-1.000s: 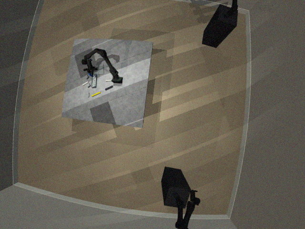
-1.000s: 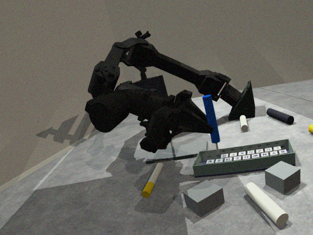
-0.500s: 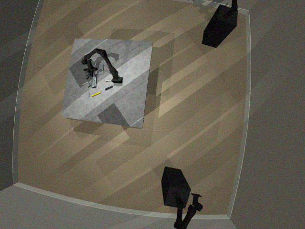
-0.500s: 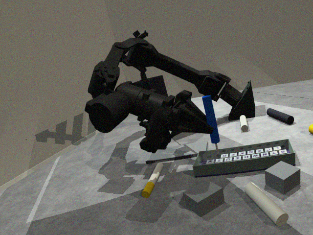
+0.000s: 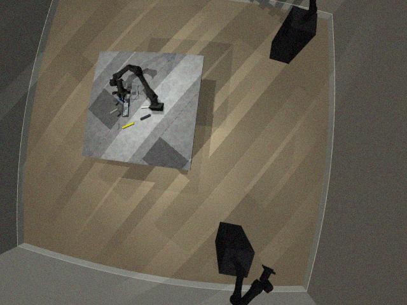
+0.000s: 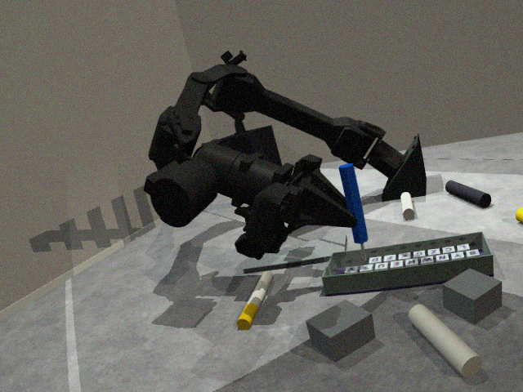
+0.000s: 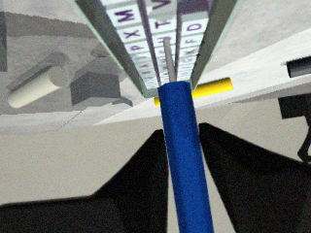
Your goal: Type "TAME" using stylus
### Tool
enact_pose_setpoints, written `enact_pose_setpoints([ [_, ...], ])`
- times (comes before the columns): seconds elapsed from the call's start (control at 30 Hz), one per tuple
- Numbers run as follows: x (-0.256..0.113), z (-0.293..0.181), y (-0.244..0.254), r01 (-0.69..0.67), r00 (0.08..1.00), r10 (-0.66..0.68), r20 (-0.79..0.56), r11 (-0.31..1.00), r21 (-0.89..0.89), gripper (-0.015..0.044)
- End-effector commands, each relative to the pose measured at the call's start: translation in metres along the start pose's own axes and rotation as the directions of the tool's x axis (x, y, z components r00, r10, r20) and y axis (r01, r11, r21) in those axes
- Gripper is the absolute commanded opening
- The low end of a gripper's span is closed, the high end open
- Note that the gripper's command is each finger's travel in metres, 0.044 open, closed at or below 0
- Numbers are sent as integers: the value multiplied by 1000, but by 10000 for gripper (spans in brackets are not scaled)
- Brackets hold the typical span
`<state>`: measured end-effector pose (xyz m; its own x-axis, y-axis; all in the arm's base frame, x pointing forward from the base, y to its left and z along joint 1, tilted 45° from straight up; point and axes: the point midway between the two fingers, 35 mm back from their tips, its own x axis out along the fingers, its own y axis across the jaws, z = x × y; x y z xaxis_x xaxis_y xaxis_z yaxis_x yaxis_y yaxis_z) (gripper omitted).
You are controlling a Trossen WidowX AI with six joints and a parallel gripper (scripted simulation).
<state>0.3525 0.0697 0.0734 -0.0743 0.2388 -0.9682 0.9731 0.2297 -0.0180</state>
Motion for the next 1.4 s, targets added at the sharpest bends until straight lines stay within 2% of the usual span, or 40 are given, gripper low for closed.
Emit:
enact_pose_setpoints([
  [0.0, 2, 2, 0, 0, 1000, 0, 1, 1000, -5, 81],
  [0.93, 7, 12, 0, 0, 1000, 0, 1, 1000, -5, 81],
  [1.37, -2, -5, 0, 0, 1000, 0, 1, 1000, -5, 81],
])
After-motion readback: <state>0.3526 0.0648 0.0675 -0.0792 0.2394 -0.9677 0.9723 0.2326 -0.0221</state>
